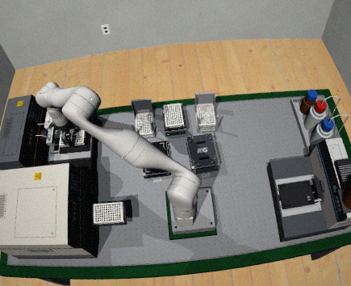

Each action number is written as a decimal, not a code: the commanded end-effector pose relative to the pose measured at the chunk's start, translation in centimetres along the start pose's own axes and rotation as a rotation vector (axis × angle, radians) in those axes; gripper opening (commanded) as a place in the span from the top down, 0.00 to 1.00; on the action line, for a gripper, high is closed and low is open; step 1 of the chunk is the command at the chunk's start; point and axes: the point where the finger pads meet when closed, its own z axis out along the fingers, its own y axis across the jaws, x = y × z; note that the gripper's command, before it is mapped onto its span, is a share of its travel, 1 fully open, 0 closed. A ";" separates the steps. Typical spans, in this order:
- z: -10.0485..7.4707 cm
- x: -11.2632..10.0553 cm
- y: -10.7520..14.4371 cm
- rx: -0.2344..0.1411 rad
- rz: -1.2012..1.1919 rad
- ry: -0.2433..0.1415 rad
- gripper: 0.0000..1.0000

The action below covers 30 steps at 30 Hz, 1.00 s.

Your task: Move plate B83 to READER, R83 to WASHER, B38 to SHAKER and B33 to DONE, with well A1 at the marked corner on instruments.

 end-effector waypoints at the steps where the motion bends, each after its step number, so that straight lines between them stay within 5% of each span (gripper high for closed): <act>1: -0.1 0.0 0.0 -0.001 0.000 0.002 0.06; 30: 1.7 0.0 0.0 -0.001 0.000 0.002 0.06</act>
